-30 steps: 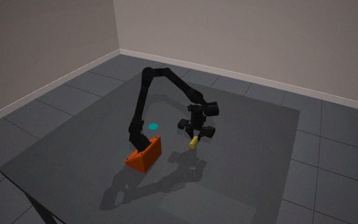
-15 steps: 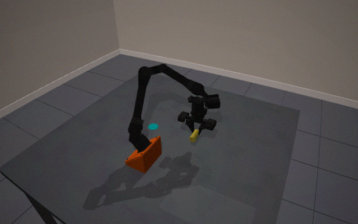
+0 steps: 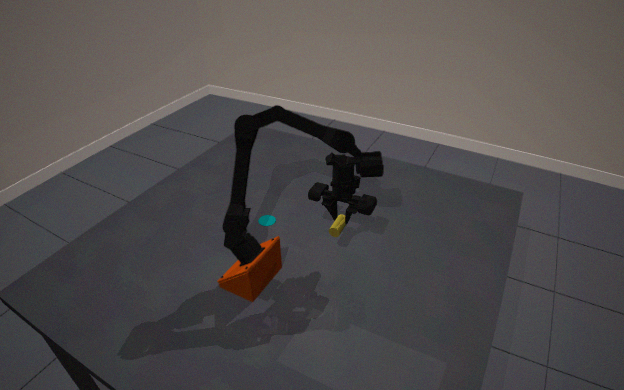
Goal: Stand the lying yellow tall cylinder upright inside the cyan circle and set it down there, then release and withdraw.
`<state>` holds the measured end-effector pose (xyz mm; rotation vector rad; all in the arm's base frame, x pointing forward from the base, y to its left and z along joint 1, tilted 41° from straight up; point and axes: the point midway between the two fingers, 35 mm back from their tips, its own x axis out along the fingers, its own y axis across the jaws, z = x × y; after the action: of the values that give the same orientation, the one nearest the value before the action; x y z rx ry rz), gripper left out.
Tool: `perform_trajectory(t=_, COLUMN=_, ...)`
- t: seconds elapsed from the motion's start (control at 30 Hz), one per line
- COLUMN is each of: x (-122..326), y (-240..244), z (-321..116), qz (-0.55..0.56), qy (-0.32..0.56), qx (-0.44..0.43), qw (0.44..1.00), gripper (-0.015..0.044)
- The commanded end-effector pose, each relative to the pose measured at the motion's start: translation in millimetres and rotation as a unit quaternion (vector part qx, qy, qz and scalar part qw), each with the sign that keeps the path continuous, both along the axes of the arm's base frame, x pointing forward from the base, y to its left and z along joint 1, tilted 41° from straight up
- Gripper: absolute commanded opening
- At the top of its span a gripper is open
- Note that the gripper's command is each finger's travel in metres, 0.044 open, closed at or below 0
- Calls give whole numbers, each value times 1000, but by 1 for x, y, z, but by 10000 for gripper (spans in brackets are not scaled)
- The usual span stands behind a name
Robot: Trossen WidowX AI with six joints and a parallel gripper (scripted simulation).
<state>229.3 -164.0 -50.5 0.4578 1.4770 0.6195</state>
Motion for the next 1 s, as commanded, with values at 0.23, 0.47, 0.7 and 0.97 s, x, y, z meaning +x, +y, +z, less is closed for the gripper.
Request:
perform_trajectory(t=0.23, x=14, y=15, z=24, qz=-16, qy=16, qx=-8, qw=1000, gripper=105)
perform_trajectory(t=0.47, x=23, y=28, z=40, qz=-31, qy=27, qx=-12, qw=999, gripper=105)
perform_trajectory(t=0.7, x=31, y=43, z=57, qz=-45, qy=38, qx=-15, qw=998, gripper=105)
perform_trajectory(t=0.97, x=38, y=60, z=76, qz=-62, qy=50, qx=-17, qw=997, gripper=105)
